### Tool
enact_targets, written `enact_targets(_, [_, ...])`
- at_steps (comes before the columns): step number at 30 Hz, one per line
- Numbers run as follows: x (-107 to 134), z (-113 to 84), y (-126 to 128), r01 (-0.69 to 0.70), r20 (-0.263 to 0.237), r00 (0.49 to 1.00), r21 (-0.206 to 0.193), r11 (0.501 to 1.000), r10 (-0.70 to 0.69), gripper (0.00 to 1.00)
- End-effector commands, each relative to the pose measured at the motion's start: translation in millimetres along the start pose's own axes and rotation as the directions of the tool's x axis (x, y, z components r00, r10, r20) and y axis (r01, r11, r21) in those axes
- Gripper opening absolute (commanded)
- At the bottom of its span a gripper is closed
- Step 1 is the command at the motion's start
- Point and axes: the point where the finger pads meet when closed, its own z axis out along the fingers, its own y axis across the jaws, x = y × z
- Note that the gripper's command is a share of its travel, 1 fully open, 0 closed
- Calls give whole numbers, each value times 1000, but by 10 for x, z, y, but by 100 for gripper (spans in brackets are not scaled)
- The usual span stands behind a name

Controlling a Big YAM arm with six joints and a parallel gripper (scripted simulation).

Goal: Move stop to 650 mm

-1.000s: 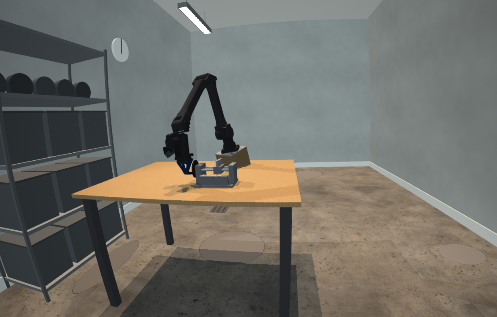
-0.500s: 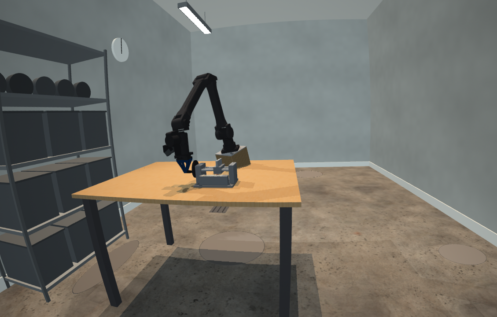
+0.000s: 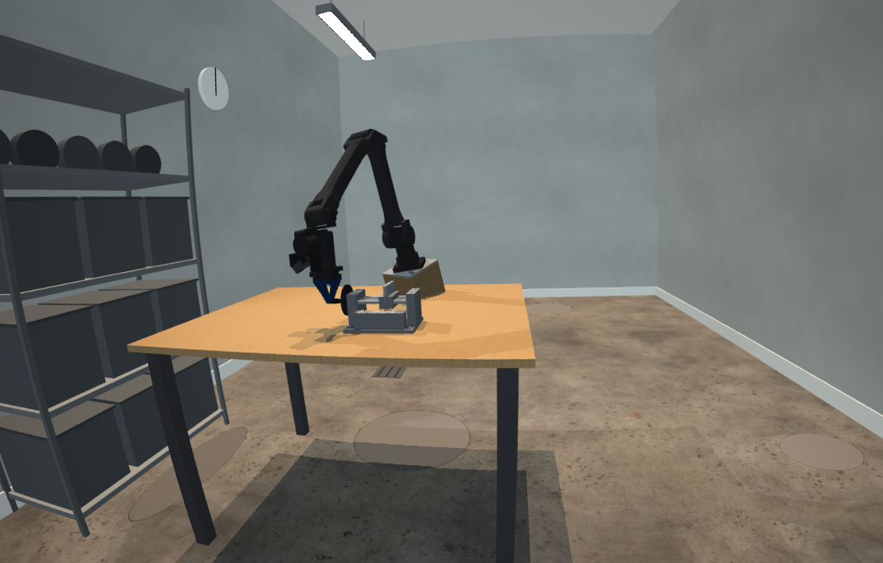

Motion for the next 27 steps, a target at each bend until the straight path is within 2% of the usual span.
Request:
enact_targets(1, [-48,-487,289,1,23,1000,-99,995,1,6])
enact_targets(5, [-14,-417,84,3,15,1000,-62,998,-2,6])
enact_targets(10, [-32,-447,115,2,19,1000,-74,997,-1,6])
enact_targets(13, [-28,-400,-30,4,14,1000,-48,999,-3,6])
enact_targets(23, [-73,-473,-187,-3,14,1000,-46,999,3,6])
enact_targets(25, [-105,-577,-56,-5,21,1000,-76,997,6,6])
enact_targets(27, [-91,-541,-107,-4,18,1000,-65,998,5,6])
